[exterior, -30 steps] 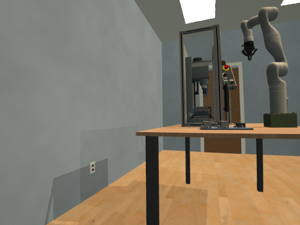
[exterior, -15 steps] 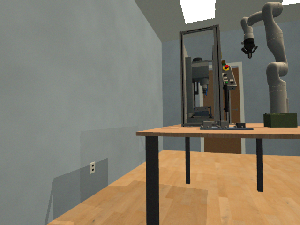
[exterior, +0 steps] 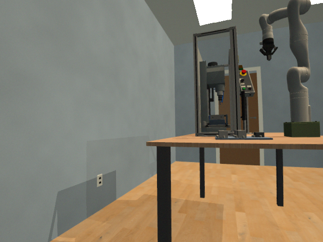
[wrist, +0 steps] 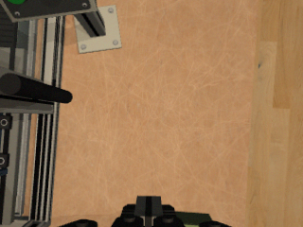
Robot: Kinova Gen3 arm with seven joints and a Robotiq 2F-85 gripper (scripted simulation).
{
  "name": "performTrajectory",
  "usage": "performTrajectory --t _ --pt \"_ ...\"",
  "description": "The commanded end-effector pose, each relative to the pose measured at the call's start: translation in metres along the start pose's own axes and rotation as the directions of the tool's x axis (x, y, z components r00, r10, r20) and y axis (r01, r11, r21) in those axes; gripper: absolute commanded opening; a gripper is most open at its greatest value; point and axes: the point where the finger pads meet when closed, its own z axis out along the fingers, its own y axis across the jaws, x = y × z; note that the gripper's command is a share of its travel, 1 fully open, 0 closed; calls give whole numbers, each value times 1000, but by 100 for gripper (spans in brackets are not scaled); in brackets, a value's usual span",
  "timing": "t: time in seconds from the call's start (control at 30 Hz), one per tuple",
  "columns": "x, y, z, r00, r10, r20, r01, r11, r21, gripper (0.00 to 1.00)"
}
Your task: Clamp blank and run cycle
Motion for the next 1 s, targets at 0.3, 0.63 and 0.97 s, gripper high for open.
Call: performTrajectory --t 0.3,0.63,0.97 --pt "-58 -13 0 1000 3 -3 -3 1000 -4 10" --pt "-100 -23 0 1000 2 -4 -2 1000 -4 10" --pt "-112 -26 0 1000 3 -3 -3 1000 -4 10"
